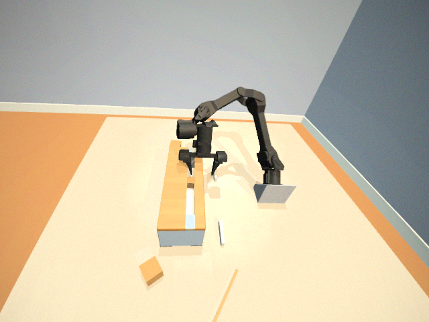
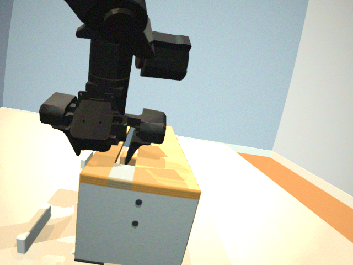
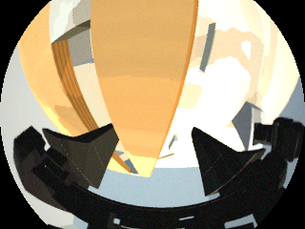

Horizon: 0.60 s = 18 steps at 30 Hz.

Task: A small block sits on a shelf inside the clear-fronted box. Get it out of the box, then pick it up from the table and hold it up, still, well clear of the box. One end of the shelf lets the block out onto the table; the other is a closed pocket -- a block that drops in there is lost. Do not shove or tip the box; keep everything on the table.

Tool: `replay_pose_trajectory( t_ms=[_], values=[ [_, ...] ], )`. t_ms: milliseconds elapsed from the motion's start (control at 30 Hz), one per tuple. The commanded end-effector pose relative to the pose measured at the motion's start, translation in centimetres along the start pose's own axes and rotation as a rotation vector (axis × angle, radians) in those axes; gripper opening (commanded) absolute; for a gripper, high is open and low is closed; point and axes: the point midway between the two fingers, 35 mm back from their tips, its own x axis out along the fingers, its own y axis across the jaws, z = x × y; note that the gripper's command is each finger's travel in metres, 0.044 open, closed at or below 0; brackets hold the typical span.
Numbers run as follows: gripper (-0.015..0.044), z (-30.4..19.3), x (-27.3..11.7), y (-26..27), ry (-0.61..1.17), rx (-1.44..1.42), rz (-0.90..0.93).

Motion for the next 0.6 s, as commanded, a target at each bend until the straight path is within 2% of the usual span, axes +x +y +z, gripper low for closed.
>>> replay_pose_trajectory(
  t_ms=[0, 200, 567],
  values=[
    [0.0400, 0.4, 0.5, -0.2, -0.003, -0.001, 0.004],
    [0.0400, 0.8, 1.3, -0.4, -0.004, -0.001, 0.004],
    [0.0400, -1.6, 1.8, -0.4, -0.001, -0.006, -0.002]
  ],
)
